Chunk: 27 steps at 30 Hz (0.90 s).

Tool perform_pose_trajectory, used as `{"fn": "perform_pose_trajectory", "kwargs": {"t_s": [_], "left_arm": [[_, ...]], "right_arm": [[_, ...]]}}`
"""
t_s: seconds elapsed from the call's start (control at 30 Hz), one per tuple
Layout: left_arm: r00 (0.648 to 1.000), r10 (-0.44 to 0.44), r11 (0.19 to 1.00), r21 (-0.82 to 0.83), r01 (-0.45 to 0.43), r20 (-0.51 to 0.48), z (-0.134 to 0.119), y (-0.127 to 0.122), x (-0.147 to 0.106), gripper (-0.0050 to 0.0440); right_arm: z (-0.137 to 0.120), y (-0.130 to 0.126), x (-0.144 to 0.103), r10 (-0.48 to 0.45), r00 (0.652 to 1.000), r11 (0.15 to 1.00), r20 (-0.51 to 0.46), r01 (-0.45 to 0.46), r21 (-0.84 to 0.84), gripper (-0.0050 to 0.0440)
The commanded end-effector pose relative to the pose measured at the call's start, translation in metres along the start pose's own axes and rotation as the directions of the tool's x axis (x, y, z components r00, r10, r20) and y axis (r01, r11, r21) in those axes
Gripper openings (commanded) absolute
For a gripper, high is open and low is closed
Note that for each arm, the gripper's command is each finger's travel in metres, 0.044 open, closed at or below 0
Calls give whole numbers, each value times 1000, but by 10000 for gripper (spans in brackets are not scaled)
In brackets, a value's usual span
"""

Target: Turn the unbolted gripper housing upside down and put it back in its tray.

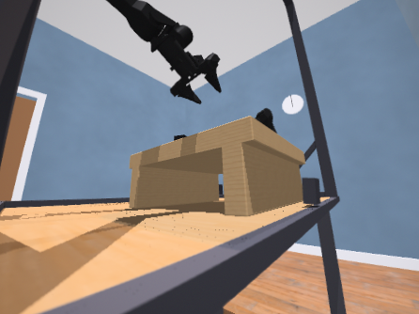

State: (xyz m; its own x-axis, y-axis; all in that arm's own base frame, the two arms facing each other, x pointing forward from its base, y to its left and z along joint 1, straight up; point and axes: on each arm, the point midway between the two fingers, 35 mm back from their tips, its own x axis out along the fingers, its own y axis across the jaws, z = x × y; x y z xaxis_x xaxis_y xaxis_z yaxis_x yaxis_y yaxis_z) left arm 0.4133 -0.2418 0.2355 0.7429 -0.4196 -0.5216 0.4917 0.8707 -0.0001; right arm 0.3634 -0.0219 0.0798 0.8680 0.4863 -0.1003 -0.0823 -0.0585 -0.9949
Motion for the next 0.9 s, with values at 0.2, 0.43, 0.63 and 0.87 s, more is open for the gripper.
{"fn": "perform_pose_trajectory", "kwargs": {"t_s": [0.2, 0.43, 0.63, 0.87], "left_arm": [[999, 3, 1000, -3, -3, 34, 12, 0, -8, 440], [999, 3, 1000, -3, -3, 34, 12, 0, -8, 440], [999, 3, 1000, -3, -3, 34, 12, 0, -8, 440], [999, 3, 1000, -3, -3, 34, 12, 0, -8, 440]], "right_arm": [[-1, 0, 1, -6, 1000, 1000, 1, 6, -2, 156], [0, 3, 1, -6, 1000, 1000, 1, 6, -2, 156], [-1, -1, 1, -12, 1000, 1000, -1, 12, -15, 218], [-1, -1, 1, -12, 1000, 1000, -1, 12, -15, 218]]}}
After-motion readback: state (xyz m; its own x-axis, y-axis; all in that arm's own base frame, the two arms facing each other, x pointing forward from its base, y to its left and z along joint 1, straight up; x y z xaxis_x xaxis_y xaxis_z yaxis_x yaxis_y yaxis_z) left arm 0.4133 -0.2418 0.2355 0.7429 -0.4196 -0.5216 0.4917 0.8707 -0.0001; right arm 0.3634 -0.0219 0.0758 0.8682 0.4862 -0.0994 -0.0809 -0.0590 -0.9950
